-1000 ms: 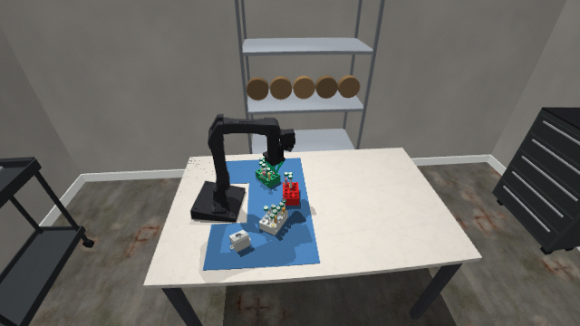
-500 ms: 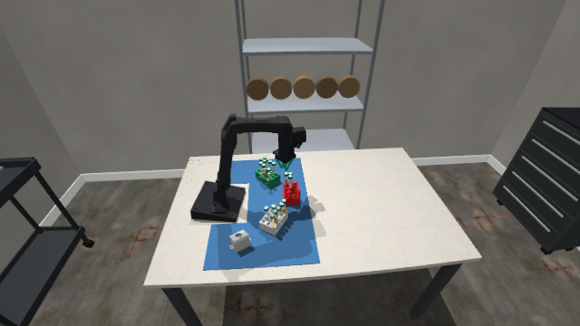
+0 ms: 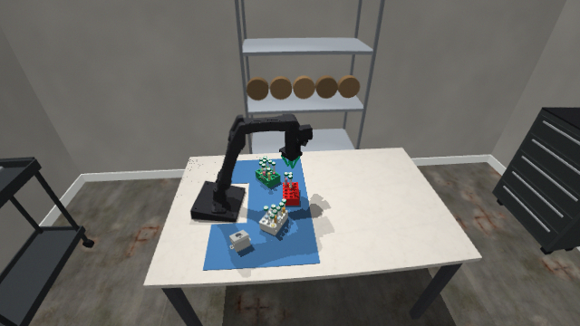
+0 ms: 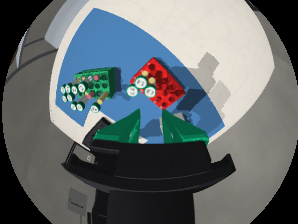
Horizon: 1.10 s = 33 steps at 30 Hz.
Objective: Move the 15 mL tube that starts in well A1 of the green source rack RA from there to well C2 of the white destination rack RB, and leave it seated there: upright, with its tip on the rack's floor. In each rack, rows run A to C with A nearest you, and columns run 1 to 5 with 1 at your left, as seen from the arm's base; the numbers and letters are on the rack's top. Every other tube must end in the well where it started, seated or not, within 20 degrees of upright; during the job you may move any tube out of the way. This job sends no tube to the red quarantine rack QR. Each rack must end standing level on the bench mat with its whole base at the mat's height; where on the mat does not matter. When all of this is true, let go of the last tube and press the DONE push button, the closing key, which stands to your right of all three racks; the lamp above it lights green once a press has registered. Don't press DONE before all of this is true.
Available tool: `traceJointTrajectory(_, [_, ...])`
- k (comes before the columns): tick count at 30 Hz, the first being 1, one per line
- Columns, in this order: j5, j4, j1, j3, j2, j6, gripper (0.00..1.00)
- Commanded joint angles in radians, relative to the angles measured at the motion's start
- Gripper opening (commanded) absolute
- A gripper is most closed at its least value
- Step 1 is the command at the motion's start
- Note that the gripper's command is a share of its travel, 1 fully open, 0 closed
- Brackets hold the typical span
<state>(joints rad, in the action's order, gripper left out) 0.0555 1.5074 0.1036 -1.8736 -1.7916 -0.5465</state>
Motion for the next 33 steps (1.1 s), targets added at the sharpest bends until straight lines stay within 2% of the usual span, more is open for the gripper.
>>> traceJointTrajectory(1, [-0.001, 0.003, 0.0, 0.0, 0.023, -0.001, 0.3])
traceJointTrajectory(12, [-0.001, -0.027, -0.003, 0.042, 0.036, -0.004, 0.3])
traceJointTrajectory(33, [-0.002, -0.169, -0.01, 0.18, 0.032, -0.01, 0.3])
